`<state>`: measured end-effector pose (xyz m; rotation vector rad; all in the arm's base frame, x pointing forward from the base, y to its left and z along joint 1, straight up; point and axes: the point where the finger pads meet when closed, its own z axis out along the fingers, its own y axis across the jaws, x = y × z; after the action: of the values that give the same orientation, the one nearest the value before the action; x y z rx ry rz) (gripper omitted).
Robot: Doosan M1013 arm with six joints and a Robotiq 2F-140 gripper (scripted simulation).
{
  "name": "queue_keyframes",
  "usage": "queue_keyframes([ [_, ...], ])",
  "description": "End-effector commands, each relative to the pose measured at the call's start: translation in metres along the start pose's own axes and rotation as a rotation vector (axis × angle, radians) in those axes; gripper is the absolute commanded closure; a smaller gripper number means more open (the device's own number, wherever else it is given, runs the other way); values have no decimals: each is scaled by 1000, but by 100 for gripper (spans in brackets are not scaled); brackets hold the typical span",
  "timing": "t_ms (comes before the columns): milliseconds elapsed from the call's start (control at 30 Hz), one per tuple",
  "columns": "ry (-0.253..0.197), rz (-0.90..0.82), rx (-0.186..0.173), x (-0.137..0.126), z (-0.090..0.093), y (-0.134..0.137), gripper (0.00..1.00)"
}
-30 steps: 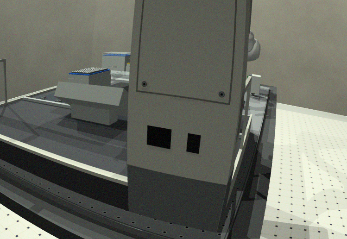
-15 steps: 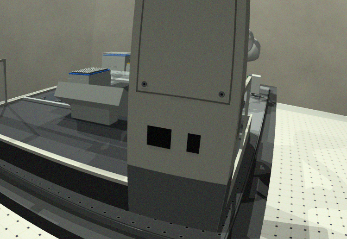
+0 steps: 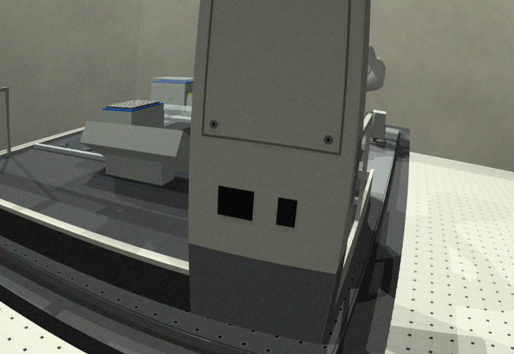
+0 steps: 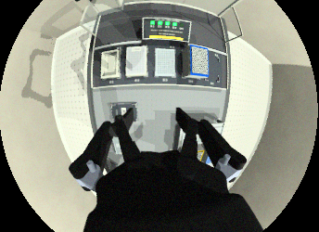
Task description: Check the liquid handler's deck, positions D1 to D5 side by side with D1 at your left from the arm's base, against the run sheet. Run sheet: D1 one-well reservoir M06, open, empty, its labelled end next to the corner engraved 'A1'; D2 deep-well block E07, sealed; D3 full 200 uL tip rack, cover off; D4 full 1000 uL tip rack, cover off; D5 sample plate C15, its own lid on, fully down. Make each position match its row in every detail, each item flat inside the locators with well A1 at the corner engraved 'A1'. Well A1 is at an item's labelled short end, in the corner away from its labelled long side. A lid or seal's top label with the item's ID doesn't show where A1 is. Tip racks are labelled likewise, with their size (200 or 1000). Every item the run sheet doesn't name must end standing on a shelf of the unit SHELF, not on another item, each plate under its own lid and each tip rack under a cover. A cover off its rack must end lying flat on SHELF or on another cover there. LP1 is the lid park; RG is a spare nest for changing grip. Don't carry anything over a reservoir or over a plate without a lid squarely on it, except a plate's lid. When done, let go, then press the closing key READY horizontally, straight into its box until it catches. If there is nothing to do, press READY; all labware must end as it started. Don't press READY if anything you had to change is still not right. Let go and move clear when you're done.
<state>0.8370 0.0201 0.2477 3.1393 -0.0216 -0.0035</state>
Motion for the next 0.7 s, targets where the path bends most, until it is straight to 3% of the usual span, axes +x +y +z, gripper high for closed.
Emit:
queue_keyframes([
  [0, 2, 0, 0, 0, -1, 12, 34],
  [367, 2, 0, 0, -1, -1, 48, 34],
  [667, 2, 0, 0, 44, -1, 49, 34],
])
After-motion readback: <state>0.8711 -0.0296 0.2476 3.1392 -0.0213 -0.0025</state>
